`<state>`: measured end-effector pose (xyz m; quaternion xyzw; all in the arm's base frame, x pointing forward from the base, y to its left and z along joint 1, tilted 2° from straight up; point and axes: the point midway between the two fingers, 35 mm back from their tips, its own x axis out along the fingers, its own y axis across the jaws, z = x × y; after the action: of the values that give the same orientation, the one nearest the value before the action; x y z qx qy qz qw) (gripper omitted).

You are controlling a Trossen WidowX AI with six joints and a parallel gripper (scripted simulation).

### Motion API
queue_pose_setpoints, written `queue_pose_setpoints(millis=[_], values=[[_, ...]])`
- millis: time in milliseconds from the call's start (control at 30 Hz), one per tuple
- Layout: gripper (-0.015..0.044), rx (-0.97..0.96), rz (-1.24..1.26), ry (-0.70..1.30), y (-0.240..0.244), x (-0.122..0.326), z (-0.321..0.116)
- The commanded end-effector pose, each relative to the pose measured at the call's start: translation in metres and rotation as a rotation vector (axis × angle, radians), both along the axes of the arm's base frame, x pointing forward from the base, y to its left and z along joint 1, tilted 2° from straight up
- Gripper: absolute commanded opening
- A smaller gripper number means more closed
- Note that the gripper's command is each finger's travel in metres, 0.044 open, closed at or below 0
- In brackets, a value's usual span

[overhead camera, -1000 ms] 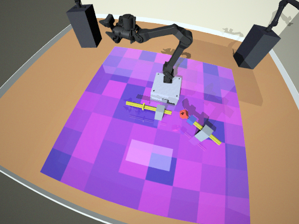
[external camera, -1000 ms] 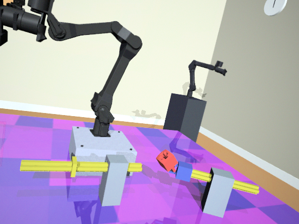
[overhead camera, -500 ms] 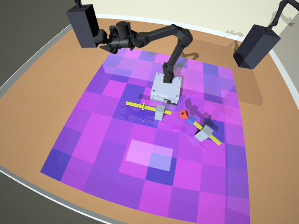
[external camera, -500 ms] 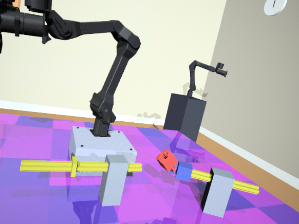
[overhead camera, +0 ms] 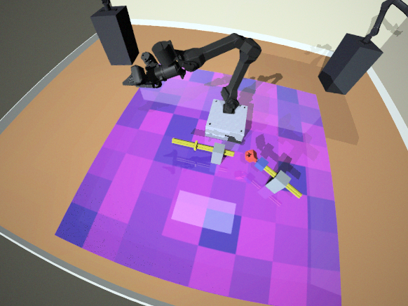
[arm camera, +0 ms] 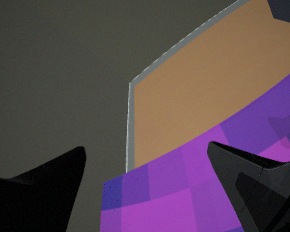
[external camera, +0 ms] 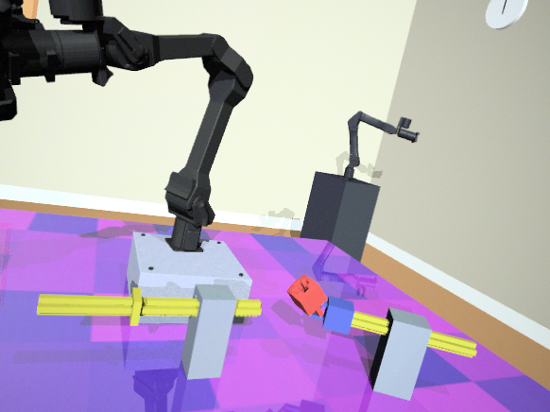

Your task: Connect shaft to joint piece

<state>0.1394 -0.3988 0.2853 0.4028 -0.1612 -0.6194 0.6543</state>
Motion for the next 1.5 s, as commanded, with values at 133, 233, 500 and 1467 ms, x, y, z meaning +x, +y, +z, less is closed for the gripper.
queue_pose_setpoints(millis=[133,233,500,1467], values=[[0.044,0.105,0.195,0.132,0.027,0.056,-0.021],[0.044,0.143,0.27,0.186,0.04,0.075,-0.03],[0.044,0.231,0.477,0.333,0.083,0.121,-0.05],[0.044,0.415,1.252,0.924,0.282,0.192,-0.101]])
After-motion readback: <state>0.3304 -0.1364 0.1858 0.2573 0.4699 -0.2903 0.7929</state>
